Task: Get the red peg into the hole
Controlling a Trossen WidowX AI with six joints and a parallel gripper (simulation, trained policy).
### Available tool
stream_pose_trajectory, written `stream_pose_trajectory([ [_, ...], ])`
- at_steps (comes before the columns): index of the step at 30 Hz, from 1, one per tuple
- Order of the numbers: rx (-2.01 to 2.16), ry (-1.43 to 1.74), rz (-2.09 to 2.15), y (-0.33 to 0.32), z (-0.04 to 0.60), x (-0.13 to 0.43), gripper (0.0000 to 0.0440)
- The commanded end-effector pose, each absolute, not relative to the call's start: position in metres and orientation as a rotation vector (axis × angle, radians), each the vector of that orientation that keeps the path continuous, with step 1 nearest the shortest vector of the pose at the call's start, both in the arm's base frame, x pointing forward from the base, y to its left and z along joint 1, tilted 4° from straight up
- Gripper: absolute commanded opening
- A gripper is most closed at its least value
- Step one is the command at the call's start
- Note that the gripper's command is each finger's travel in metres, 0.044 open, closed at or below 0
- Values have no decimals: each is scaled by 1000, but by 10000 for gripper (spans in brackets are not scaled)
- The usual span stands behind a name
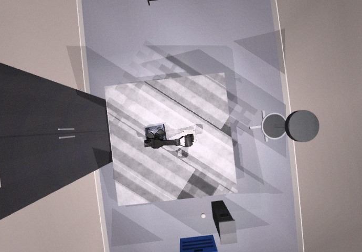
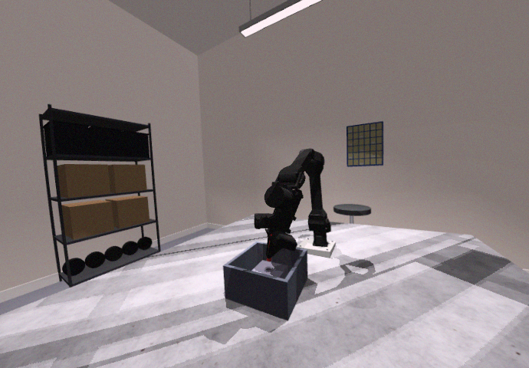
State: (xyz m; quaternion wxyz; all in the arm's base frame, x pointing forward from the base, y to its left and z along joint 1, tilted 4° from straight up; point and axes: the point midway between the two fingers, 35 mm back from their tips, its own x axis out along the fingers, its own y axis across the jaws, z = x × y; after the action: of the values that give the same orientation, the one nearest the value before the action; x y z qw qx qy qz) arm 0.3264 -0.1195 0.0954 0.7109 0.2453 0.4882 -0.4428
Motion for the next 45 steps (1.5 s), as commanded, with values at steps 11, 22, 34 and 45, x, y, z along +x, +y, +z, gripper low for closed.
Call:
stream_pose_trajectory([
  [11, 515, 1218, -851, -126, 57, 332, 161],
  [22, 511, 1208, -759, -134, 74, 366, 380],
  [34, 555, 1192, -619, -122, 107, 413, 440],
  [45, 569, 1167, -570, -115, 122, 430, 440],
])
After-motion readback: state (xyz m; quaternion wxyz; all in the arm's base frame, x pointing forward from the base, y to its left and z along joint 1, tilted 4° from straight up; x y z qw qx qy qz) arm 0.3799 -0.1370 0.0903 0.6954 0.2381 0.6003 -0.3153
